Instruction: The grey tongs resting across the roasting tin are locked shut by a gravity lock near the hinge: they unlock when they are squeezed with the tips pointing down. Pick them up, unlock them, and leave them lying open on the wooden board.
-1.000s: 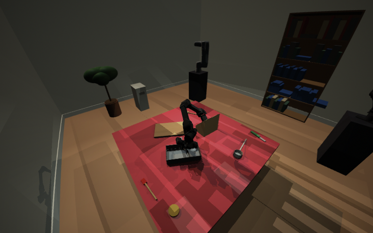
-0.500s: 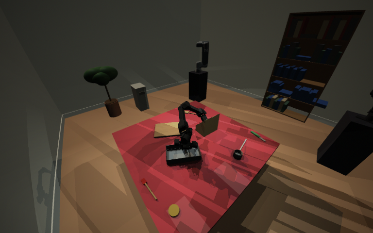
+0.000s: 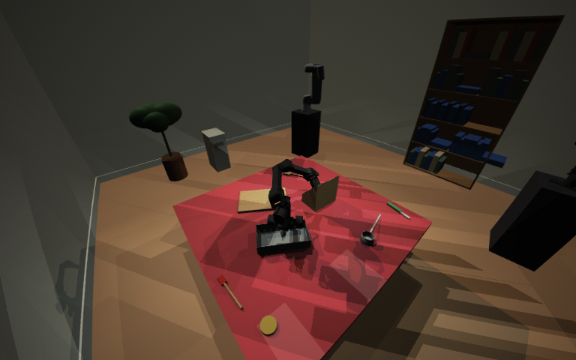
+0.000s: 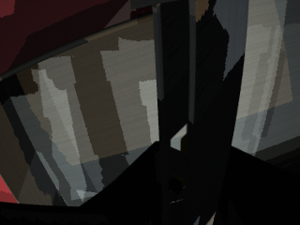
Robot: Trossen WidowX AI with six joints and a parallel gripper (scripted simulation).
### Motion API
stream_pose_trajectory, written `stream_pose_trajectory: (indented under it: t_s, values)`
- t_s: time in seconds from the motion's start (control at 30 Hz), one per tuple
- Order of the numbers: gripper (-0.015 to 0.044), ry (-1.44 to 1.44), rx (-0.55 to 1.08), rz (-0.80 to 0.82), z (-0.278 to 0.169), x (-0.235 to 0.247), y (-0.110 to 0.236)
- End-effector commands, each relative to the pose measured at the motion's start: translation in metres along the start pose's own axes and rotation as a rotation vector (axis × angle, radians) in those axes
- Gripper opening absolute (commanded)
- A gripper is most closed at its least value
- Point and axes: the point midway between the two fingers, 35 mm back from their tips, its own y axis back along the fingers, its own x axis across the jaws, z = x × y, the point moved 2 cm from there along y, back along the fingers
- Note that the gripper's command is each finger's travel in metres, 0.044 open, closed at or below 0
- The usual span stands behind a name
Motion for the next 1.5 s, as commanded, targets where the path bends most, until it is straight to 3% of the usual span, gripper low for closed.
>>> stream_pose_trajectory:
  t_s: [0.0,0.33,1.07,1.27,1.47]
  values:
    - [-0.0150,-0.014,-0.006,0.010,0.002,0.000,0.004]
    - [-0.0150,-0.092,0.000,0.010,-0.016,-0.025,0.011]
    - [-0.0150,-0.555,0.000,0.010,-0.124,-0.135,0.049]
    - [-0.0150,-0.679,0.004,0.006,-0.159,-0.157,0.056]
    - [-0.0150,-0.703,0.004,0.006,-0.166,-0.161,0.057]
